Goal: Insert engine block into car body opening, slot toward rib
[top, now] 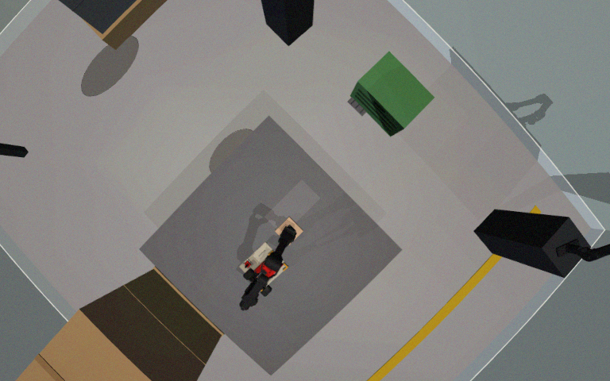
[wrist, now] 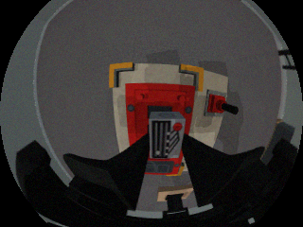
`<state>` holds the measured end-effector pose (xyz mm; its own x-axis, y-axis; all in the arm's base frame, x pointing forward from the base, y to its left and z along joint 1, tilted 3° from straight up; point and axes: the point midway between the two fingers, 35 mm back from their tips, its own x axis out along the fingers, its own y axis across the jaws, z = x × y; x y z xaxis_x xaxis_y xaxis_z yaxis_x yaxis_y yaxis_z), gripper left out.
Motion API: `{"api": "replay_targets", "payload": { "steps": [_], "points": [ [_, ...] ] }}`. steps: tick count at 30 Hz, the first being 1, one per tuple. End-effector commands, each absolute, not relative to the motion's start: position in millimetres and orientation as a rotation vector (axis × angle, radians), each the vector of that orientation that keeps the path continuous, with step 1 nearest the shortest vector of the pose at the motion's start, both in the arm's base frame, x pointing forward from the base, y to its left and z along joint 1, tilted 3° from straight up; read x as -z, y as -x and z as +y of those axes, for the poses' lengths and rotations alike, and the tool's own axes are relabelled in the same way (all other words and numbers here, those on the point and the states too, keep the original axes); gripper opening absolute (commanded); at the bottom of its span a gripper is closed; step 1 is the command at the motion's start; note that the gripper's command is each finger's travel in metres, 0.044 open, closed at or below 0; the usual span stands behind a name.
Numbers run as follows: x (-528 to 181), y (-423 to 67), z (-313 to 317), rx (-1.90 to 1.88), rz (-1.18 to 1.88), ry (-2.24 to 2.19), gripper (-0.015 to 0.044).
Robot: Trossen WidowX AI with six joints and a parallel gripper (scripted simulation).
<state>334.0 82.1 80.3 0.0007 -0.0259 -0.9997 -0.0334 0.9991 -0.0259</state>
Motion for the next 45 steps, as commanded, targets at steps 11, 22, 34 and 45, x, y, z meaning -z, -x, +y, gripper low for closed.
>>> {"api": "replay_targets", "payload": {
  "steps": [11, 22, 34, 45],
  "points": [
    [-76.7, -332.3, 86.7, 0.047, 1.574, -0.008, 0.0158],
    [-76.7, -332.3, 86.7, 0.047, 1.574, -0.008, 0.0158],
    [-76.2, -332.9, 87.1, -0.088, 1.574, 0.126, 0.0158],
    [-76.3, -333.0, 87.0, 0.036, 1.574, 0.002, 0.0158]
  ]
}}
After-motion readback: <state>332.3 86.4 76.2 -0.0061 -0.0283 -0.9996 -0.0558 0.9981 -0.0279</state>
